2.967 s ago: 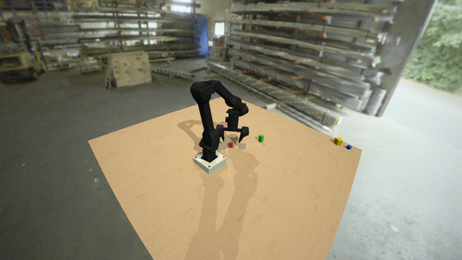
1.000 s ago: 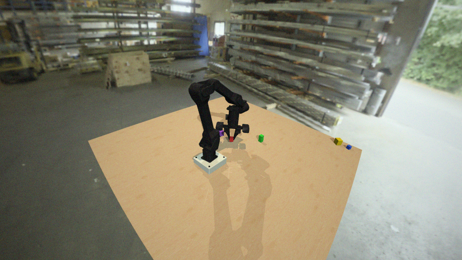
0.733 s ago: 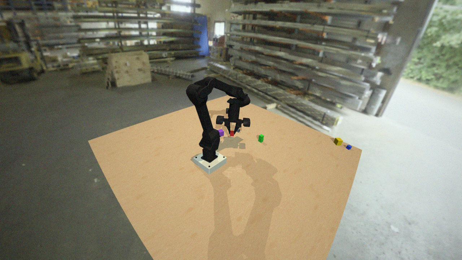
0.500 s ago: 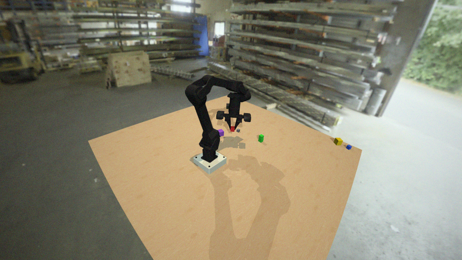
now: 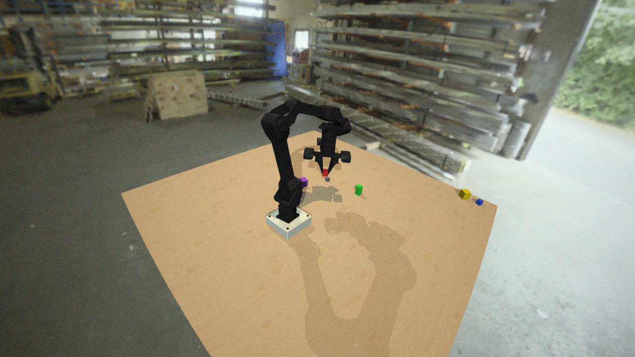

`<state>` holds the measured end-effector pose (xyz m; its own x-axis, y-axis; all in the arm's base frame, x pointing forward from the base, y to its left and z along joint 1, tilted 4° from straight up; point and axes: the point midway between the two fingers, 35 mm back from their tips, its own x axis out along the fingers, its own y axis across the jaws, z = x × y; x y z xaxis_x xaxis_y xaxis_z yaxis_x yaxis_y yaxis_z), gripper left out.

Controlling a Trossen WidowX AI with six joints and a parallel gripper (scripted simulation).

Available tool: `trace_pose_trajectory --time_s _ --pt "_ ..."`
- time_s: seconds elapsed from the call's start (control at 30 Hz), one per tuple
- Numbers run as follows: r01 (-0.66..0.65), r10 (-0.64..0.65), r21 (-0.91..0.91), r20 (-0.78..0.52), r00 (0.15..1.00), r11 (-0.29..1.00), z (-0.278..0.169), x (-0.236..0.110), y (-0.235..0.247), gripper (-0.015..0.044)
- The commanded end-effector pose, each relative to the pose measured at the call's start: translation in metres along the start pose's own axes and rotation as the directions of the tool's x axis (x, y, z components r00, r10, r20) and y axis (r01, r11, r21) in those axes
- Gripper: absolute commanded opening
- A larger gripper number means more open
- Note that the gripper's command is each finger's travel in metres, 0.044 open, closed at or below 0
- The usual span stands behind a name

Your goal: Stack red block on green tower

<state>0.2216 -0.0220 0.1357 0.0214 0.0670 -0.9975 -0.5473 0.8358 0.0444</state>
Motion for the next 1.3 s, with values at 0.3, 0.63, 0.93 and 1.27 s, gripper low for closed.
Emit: trace_pose_trajectory --time_s 0.3,0.63,0.93,1.27 --pt "0.000 0.000 -0.002 0.000 1.000 1.000 0.027 -0.008 -0.048 0.0000" --pt "0.003 -0.003 -0.003 0.001 1.000 1.000 0.044 -0.008 -0.091 0.0000" --pt "0.005 -0.005 -0.003 0.002 1.000 1.000 0.057 -0.005 -0.128 0.0000" --pt "0.008 -0.008 -0.003 0.003 1.000 1.000 0.068 0.005 -0.167 0.0000"
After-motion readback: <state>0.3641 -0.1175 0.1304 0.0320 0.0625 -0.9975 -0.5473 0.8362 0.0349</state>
